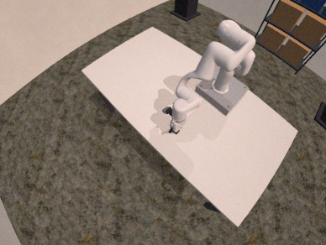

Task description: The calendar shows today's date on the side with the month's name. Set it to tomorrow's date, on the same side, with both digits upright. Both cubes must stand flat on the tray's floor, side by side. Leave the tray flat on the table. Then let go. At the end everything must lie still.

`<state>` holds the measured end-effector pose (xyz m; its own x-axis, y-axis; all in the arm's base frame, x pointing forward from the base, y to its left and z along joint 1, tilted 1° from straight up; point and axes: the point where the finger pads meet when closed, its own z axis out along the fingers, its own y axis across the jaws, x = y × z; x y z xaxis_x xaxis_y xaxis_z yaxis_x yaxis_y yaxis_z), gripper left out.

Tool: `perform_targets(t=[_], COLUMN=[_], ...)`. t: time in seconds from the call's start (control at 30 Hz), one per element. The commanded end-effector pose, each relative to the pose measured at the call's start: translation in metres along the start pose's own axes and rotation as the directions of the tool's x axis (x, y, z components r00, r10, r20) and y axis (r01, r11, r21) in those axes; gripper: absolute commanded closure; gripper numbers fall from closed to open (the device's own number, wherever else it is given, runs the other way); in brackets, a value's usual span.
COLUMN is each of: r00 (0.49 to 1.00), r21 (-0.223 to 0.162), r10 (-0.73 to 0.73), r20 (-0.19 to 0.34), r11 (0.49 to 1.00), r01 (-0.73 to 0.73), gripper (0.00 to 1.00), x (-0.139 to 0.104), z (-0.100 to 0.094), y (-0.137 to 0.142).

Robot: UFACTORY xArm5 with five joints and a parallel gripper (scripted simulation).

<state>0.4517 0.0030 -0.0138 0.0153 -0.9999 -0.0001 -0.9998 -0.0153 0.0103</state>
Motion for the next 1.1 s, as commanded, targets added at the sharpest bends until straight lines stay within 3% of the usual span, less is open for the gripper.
perform_targets(t=[0.0, 0.5, 1.07], r00=[1.000, 1.000, 1.000], r21=[0.004, 0.004, 0.004], r10=[0.000, 0.000, 0.000], r20=[0.000, 0.000, 0.000], r11=[1.000, 1.000, 1.000], r01=[0.000, 0.000, 0.000], gripper=[0.53, 0.53, 0.53], x=[0.000, 0.000, 0.000], z=[-0.001, 0.000, 0.021], y=[-0.001, -0.001, -0.001])
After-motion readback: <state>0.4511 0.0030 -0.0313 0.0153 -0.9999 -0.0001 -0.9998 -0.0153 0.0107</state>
